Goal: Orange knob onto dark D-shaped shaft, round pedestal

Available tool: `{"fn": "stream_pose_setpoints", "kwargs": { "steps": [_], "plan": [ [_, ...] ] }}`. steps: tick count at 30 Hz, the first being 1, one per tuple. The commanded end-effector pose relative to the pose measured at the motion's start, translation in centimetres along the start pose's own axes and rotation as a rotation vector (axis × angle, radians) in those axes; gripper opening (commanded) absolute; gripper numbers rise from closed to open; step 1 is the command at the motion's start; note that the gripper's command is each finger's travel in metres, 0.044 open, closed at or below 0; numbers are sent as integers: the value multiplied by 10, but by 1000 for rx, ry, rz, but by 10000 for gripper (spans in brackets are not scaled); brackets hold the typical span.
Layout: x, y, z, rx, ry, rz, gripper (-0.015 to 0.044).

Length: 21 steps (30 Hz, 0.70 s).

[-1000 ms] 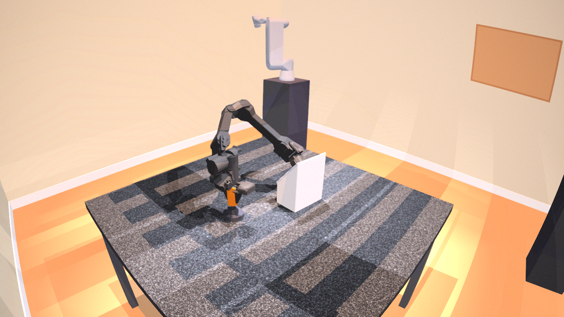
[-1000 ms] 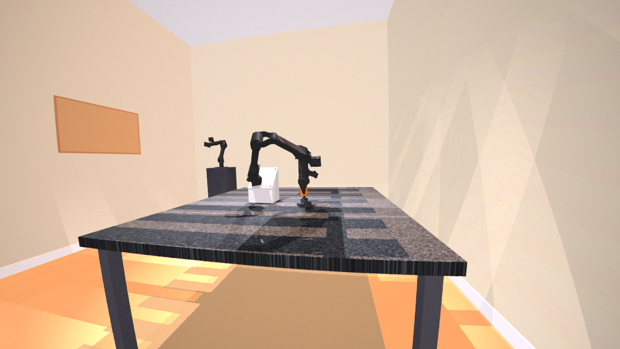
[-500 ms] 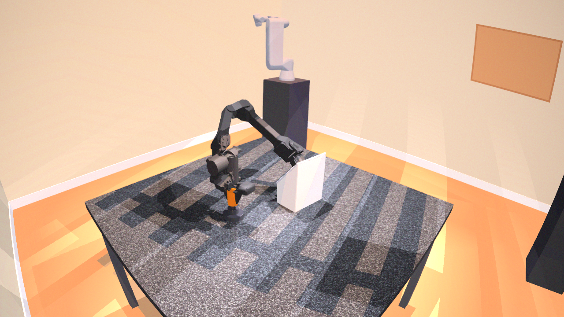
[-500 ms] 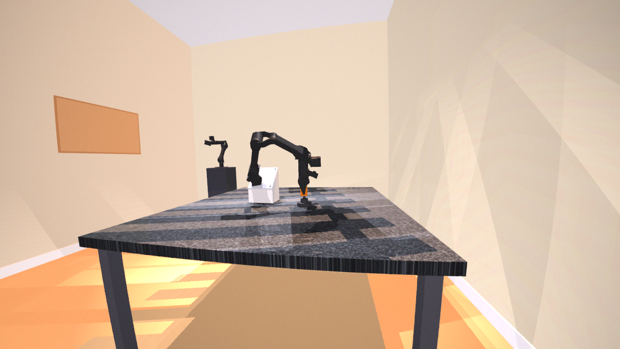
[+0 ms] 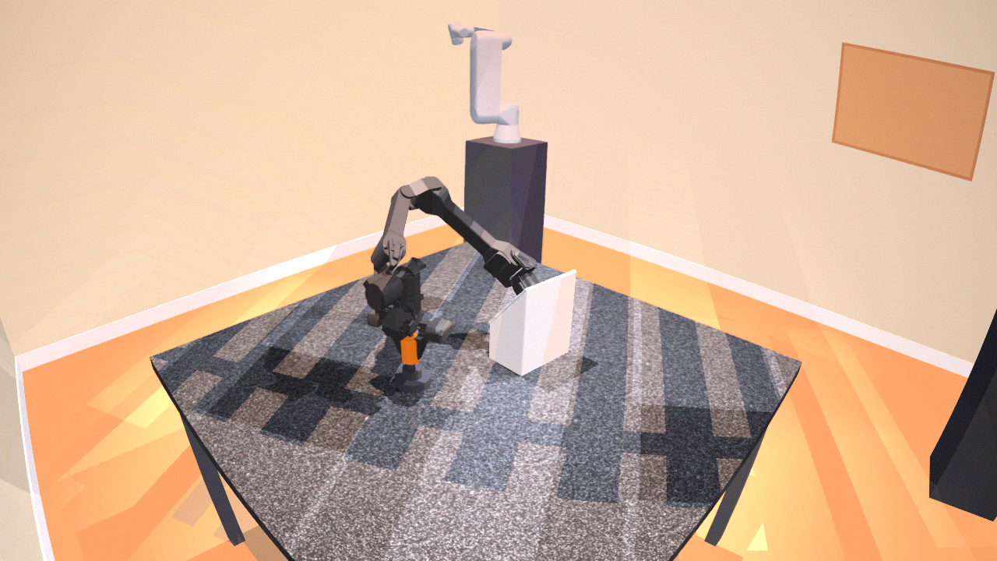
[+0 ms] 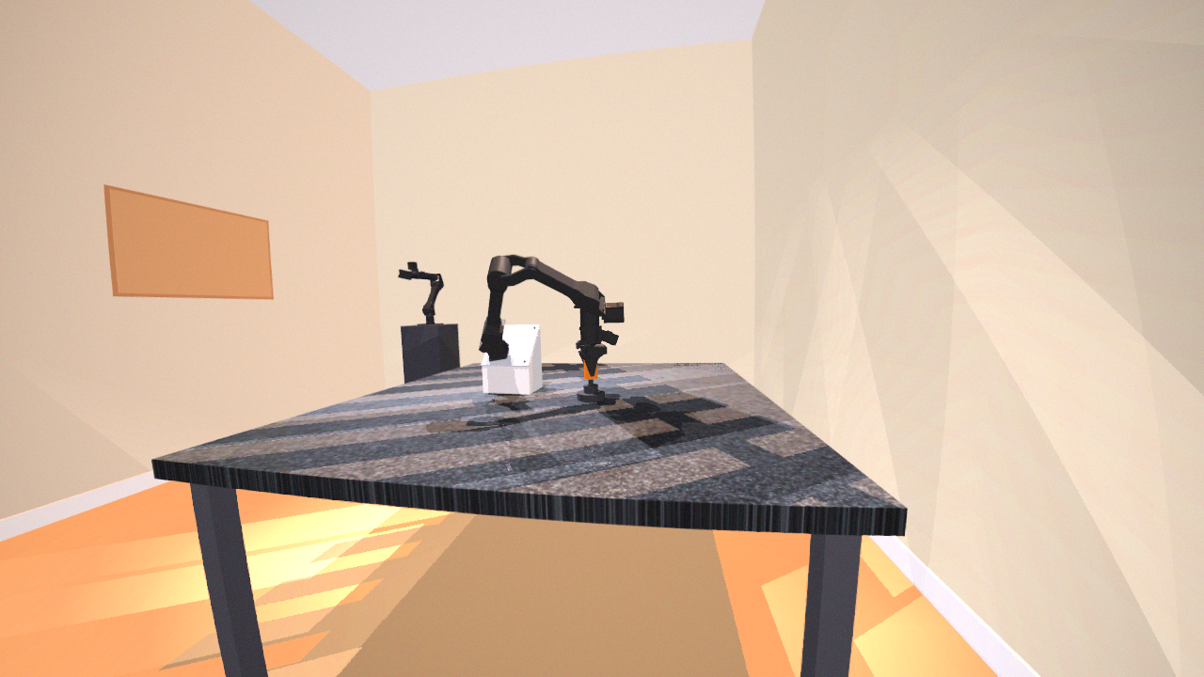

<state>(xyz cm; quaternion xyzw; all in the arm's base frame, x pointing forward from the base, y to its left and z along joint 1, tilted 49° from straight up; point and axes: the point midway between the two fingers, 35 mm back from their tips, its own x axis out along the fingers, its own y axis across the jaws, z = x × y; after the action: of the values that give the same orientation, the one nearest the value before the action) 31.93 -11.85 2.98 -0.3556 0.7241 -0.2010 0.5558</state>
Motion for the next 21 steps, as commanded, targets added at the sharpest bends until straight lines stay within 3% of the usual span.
{"fn": "stream_pose_setpoints", "kwargs": {
  "steps": [1,21],
  "plan": [
    [0,0,1,-34,-3,-2,0],
    [3,0,-2,-34,-3,-2,0]
  ]
}}
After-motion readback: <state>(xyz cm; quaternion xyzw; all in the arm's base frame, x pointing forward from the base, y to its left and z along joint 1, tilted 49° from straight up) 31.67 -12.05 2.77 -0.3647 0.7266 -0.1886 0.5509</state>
